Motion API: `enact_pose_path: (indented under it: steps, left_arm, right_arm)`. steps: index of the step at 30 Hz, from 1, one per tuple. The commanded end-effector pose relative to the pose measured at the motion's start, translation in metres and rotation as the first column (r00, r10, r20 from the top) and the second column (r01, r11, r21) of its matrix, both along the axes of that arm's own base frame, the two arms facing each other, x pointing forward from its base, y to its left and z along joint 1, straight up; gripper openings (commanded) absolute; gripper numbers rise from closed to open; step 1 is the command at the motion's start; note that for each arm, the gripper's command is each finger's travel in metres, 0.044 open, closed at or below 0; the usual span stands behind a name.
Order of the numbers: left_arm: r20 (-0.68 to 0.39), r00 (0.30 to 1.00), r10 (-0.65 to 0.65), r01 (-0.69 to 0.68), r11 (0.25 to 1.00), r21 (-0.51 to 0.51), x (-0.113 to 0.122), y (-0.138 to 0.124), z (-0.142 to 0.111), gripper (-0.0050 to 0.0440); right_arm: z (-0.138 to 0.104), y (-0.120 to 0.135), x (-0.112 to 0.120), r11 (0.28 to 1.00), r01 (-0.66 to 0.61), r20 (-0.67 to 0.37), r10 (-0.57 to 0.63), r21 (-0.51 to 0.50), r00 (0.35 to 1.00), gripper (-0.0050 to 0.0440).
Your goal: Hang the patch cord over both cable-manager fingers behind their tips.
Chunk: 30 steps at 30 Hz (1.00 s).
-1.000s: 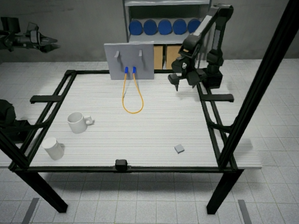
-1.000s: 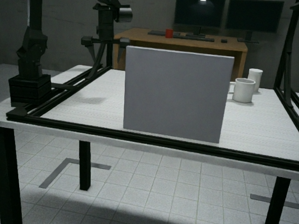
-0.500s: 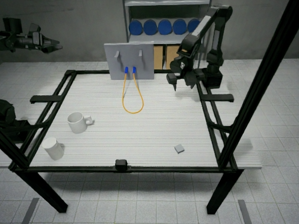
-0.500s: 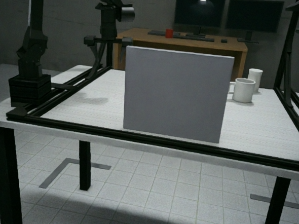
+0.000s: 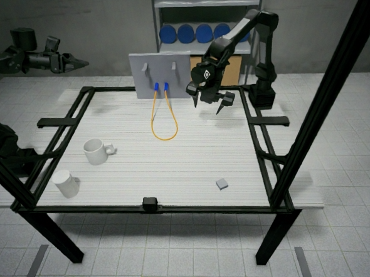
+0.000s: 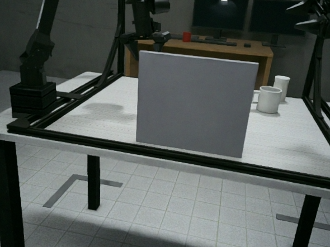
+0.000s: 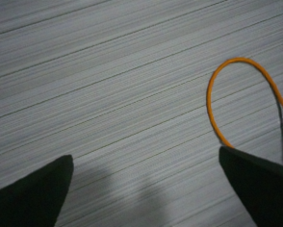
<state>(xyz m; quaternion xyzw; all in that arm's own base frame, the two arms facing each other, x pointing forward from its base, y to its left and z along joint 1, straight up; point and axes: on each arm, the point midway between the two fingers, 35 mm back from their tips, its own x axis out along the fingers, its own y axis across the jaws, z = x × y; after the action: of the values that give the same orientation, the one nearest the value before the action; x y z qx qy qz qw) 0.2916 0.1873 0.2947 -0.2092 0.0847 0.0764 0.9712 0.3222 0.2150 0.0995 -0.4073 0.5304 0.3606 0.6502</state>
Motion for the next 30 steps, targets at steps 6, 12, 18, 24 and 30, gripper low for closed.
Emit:
enact_pose_path:
  steps: [6, 12, 18, 24, 30]
  left_arm:
    - [0.038, 0.998, -0.054, 0.046, 0.981, 0.187, 0.025, -0.061, 0.01, 0.044]
    - [0.066, 0.994, -0.09, 0.069, 0.961, 0.268, 0.032, -0.096, 0.013, 0.044]
    - [0.108, 0.985, -0.131, 0.086, 0.933, 0.348, 0.033, -0.136, 0.018, 0.044]
    - [0.153, 0.974, -0.168, 0.093, 0.909, 0.406, 0.028, -0.172, 0.022, 0.044]
    - [0.17, 0.969, -0.18, 0.093, 0.901, 0.423, 0.024, -0.184, 0.024, 0.044]
  right_arm:
    - [0.028, 0.008, 0.067, 0.924, 0.367, 0.076, -0.375, 0.102, 0.924, 0.044]
    - [0.038, 0.008, 0.1, 0.817, 0.548, 0.089, -0.568, 0.181, 0.818, 0.044]
    - [0.05, 0.003, 0.137, 0.636, 0.717, 0.075, -0.761, 0.284, 0.645, 0.044]
    - [0.059, -0.005, 0.169, 0.427, 0.821, 0.032, -0.893, 0.38, 0.449, 0.044]
    - [0.062, -0.009, 0.18, 0.346, 0.843, 0.009, -0.927, 0.411, 0.375, 0.044]
